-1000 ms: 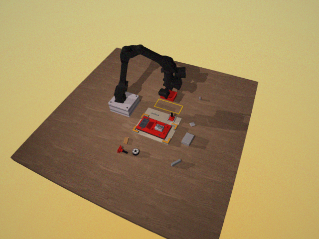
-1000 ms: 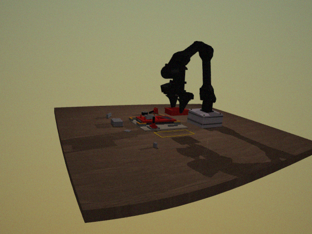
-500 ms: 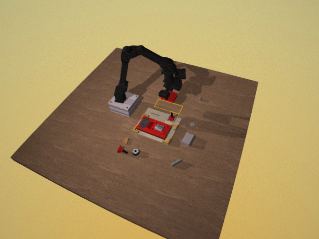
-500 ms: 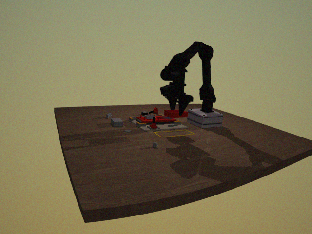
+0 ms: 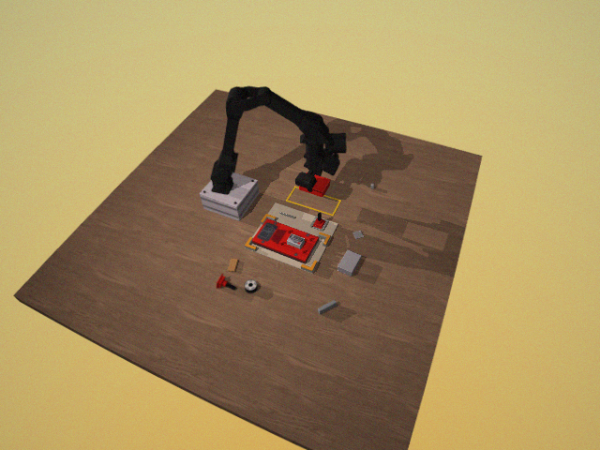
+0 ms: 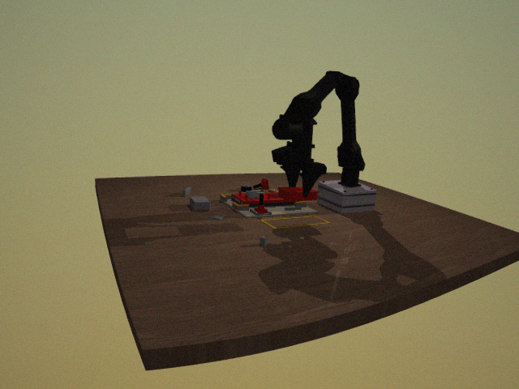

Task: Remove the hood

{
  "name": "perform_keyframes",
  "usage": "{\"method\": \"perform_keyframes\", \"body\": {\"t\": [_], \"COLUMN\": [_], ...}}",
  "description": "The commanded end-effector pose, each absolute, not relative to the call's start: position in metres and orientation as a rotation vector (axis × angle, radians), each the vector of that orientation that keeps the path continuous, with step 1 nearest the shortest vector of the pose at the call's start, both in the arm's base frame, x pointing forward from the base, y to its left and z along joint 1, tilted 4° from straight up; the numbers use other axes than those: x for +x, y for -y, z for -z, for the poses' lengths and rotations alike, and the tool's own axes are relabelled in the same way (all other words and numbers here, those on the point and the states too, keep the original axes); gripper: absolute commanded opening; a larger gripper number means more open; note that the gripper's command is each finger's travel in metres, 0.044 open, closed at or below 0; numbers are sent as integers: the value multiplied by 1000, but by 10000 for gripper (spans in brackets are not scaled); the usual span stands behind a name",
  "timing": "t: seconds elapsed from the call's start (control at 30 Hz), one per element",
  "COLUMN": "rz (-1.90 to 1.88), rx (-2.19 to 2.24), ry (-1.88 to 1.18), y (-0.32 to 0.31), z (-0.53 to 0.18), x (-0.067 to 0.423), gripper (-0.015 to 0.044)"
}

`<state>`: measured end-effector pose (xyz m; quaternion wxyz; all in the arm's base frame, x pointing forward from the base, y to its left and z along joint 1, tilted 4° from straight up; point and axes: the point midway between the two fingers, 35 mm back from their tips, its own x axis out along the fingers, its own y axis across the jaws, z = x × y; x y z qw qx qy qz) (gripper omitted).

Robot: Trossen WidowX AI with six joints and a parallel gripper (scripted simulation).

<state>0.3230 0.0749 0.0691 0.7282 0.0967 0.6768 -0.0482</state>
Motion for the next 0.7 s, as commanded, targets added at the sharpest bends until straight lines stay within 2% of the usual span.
{"method": "perform_keyframes", "body": {"t": [0.0, 0.67], "rz": [113, 113], "rx": [213, 213], "ry": [-1494, -1494], "y": [-75, -76], "z": [-64, -45], "x": [323, 324], "gripper": [0, 0]}}
